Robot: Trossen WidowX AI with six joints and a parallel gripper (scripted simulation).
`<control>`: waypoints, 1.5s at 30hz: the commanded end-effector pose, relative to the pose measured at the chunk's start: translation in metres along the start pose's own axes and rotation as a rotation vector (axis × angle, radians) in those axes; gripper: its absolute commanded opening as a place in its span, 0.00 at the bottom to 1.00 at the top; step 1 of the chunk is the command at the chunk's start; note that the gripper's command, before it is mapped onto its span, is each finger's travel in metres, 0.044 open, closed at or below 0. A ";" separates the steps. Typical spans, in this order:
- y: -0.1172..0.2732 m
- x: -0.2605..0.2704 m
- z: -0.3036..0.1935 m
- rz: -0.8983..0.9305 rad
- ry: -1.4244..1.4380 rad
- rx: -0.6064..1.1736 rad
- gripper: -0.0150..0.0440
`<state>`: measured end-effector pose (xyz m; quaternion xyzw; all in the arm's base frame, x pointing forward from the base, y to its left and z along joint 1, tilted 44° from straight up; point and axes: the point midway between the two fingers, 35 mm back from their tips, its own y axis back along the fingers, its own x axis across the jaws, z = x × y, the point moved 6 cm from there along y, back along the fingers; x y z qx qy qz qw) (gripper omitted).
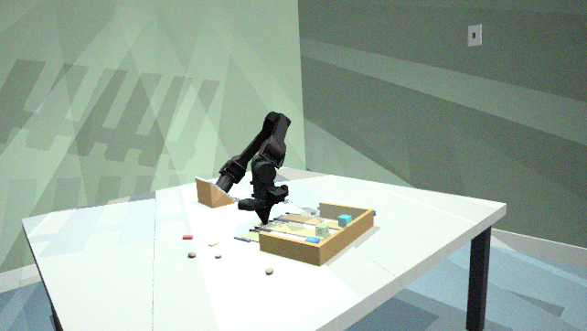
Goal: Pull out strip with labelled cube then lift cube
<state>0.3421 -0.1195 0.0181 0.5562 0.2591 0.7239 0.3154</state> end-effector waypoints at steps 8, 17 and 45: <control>-0.006 0.001 -0.023 0.006 -0.010 0.026 0.25; -0.007 0.001 -0.036 0.006 -0.010 0.027 0.25; -0.006 0.002 -0.077 0.005 -0.012 0.029 0.25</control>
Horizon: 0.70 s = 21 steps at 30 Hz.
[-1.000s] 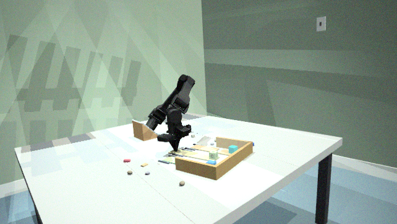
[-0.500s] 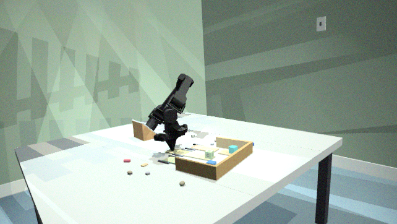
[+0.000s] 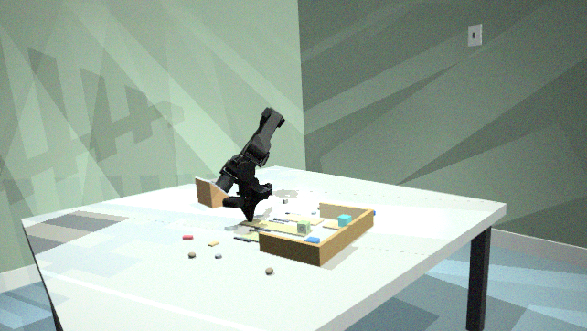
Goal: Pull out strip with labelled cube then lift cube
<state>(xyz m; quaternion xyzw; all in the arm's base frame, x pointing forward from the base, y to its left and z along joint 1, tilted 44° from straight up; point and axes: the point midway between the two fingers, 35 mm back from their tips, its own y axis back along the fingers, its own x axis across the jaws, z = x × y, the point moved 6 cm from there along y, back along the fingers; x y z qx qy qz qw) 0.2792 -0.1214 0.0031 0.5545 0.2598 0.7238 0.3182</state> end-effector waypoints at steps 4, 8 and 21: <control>-0.007 0.002 -0.018 0.011 -0.013 0.032 0.25; -0.007 0.002 -0.024 0.011 -0.013 0.033 0.25; -0.006 0.003 -0.044 0.011 -0.014 0.033 0.25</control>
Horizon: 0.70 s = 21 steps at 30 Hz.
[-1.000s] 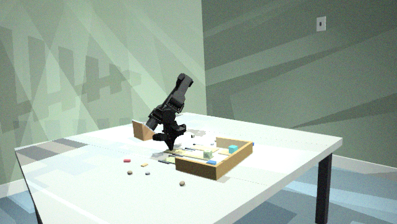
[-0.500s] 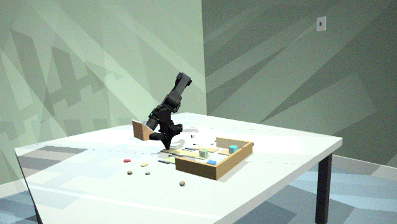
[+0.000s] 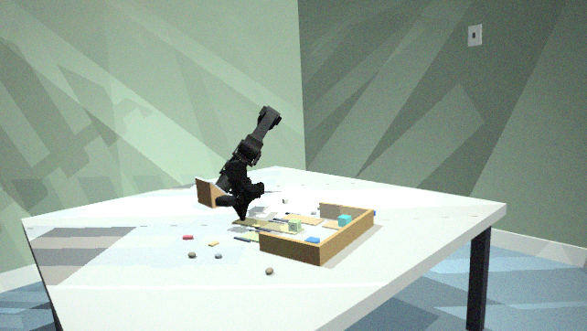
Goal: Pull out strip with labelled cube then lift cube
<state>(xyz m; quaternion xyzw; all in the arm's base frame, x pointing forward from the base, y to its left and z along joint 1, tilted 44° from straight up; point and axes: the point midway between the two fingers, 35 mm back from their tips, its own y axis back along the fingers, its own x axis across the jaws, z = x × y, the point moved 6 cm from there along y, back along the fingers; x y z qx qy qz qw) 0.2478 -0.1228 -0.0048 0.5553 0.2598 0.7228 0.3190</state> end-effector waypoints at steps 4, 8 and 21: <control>-0.006 0.004 -0.018 0.012 -0.012 0.034 0.25; -0.006 0.004 -0.024 0.012 -0.012 0.034 0.25; -0.005 0.004 -0.044 0.012 -0.012 0.035 0.25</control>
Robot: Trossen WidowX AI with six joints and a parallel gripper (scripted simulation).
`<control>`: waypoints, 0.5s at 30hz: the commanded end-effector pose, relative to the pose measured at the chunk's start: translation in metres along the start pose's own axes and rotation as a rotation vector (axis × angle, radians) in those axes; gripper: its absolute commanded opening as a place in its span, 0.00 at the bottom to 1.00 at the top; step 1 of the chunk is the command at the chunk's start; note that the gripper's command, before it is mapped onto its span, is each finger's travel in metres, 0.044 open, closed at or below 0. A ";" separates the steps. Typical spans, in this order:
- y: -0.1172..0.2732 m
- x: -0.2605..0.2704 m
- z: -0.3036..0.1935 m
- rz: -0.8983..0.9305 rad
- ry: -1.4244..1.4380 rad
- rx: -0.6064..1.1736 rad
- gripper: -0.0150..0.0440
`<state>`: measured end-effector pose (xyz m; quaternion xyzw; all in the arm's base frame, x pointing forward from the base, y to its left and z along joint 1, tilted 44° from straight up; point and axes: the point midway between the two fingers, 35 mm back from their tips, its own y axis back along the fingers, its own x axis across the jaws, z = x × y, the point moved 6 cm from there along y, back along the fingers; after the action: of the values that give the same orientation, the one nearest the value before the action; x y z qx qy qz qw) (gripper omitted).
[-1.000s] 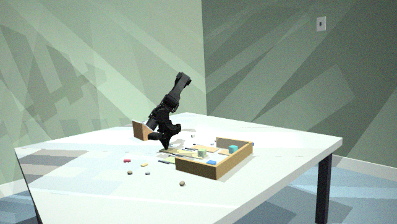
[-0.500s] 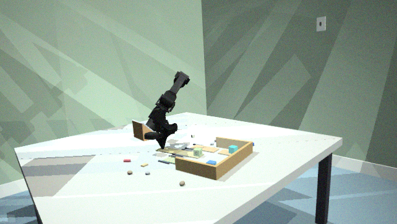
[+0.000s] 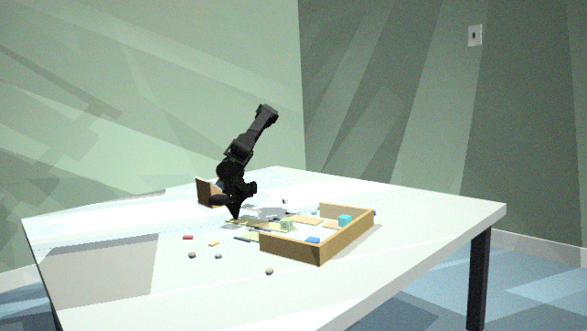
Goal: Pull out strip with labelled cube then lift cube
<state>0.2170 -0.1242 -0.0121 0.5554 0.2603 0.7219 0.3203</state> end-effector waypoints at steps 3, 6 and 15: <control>-0.006 0.005 -0.016 0.015 -0.011 0.035 0.25; -0.006 0.005 -0.021 0.014 -0.011 0.035 0.25; -0.006 0.005 -0.024 0.014 -0.012 0.036 0.25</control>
<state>0.2010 -0.1245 -0.0160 0.5565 0.2615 0.7206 0.3203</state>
